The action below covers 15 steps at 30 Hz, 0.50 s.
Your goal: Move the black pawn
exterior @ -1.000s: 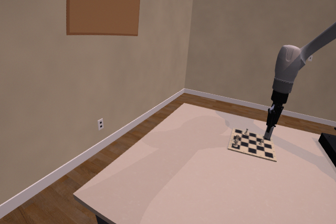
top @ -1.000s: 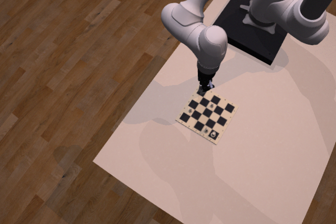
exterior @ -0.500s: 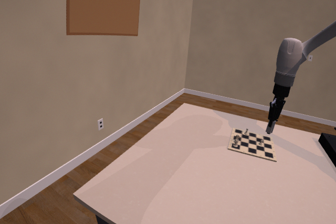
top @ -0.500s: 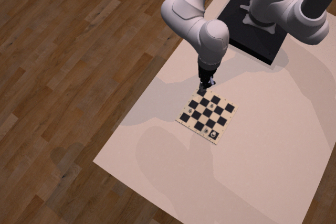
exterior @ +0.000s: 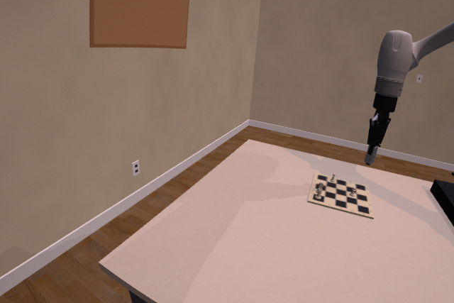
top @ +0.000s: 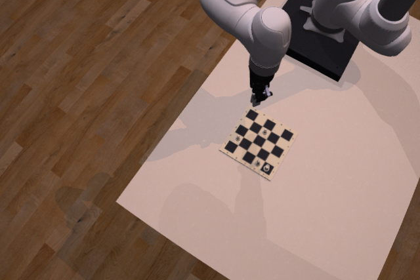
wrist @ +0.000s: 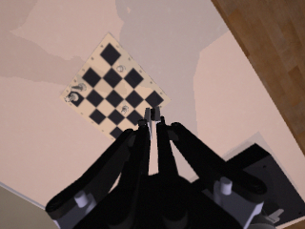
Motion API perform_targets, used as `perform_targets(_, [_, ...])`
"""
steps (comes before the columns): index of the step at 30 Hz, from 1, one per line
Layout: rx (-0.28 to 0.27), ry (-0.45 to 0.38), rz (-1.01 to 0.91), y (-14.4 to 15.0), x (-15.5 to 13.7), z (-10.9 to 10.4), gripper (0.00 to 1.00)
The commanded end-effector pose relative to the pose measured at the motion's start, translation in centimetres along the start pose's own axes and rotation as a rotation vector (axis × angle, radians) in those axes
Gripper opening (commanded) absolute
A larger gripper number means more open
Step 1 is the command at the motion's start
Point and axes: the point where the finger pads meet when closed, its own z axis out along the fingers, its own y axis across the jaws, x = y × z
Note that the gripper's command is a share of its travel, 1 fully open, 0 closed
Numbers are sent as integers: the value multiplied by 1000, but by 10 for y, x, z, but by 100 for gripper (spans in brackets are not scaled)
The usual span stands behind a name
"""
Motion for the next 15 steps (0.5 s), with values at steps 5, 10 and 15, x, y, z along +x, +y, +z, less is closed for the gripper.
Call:
perform_targets(5, [0, 0, -5, -1, 1, -1, 0])
perform_targets(10, [0, 0, -307, -43, 63, -4, 0])
perform_targets(15, [0, 0, -419, -59, 86, -3, 0])
